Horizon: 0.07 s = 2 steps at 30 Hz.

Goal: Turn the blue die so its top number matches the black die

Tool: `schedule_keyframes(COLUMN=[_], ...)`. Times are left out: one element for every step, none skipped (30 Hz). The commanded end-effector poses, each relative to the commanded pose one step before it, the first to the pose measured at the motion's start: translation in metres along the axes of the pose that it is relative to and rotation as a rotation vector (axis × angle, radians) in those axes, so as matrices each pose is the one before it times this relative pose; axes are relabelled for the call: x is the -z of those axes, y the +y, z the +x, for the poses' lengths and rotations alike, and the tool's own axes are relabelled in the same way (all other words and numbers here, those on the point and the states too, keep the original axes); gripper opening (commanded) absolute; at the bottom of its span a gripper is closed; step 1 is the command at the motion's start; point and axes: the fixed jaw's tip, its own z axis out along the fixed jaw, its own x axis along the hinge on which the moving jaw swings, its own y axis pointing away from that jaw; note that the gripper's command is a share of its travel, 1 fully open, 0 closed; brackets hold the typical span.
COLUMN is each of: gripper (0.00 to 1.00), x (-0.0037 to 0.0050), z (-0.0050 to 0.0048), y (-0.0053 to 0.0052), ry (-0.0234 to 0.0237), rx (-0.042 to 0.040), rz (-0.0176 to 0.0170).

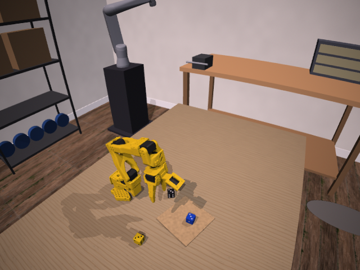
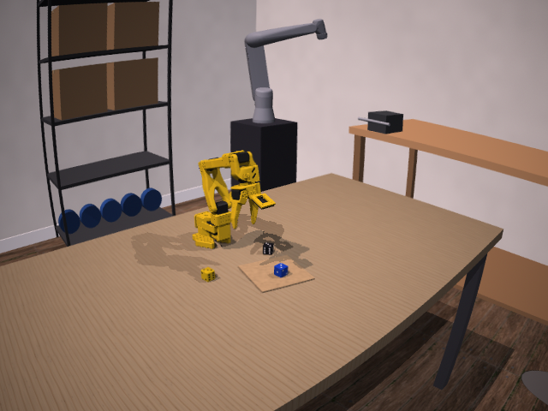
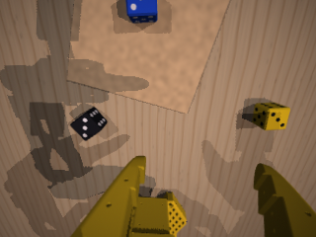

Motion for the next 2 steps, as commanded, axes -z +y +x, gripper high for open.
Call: schedule_keyframes(gripper=[0.33, 0.33], x=[0.008353, 0.0], z=[-0.00534, 0.0], y=[-0.00094, 0.0], ry=[-0.05904, 0.0], rx=[-0.00034, 0.0], rz=[0.00254, 0.0])
